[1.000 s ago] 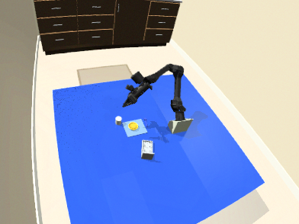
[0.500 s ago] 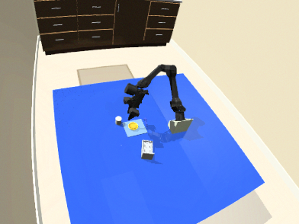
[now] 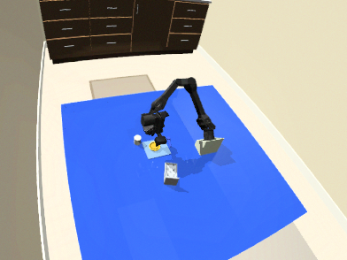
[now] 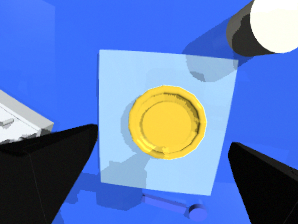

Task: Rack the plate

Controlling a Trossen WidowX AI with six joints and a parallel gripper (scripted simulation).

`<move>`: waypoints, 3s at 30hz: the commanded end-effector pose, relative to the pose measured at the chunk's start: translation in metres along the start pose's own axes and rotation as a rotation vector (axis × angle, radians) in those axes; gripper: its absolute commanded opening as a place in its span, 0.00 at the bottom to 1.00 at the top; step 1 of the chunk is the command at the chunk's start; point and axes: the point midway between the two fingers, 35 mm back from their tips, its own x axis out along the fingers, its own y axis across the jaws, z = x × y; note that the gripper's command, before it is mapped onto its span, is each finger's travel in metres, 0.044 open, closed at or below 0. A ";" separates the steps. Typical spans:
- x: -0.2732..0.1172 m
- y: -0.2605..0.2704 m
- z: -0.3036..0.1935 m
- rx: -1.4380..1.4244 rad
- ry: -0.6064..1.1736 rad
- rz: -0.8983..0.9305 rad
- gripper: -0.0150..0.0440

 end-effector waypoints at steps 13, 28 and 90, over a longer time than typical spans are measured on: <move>0.019 -0.001 -0.005 -0.070 0.062 -0.042 0.93; 0.043 -0.002 -0.006 -0.070 0.062 -0.043 0.93; -0.051 0.010 0.015 -0.070 0.057 -0.024 0.25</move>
